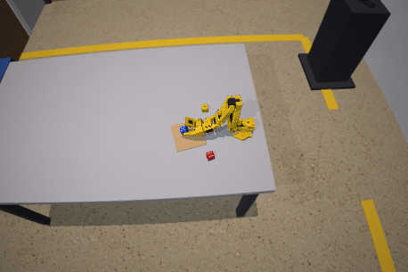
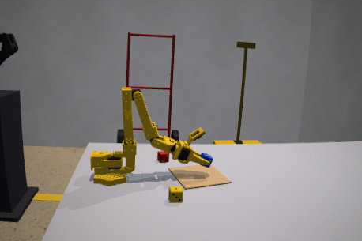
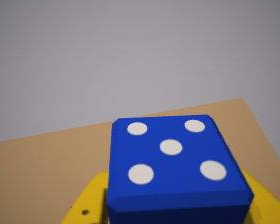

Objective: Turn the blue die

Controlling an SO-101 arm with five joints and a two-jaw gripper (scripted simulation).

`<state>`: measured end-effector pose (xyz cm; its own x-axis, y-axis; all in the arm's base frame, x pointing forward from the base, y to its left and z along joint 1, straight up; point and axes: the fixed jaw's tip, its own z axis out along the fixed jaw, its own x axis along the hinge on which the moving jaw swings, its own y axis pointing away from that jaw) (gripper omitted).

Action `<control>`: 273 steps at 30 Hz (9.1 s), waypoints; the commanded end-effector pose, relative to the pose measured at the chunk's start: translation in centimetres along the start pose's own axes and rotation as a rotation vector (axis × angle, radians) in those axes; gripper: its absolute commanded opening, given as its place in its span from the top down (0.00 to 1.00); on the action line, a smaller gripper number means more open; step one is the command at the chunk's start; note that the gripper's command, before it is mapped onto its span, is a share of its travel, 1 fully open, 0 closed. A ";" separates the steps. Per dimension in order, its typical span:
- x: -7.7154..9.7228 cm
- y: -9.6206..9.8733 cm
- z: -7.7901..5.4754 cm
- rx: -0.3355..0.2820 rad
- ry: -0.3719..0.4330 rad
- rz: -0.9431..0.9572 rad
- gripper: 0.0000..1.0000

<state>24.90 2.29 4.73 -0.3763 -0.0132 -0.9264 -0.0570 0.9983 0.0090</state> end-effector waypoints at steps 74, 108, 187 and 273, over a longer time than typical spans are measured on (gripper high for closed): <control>0.2 0.2 1.5 -0.007 -0.105 -0.007 1.00; 0.4 0.2 1.6 -0.007 -0.105 -0.007 0.92; 0.5 0.2 -2.8 -0.097 -0.134 0.933 0.64; -9.8 0.6 -2.5 -0.285 -0.485 0.903 0.65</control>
<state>25.40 2.60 12.94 -0.0128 0.8196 -0.5728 -0.1283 0.5668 0.8138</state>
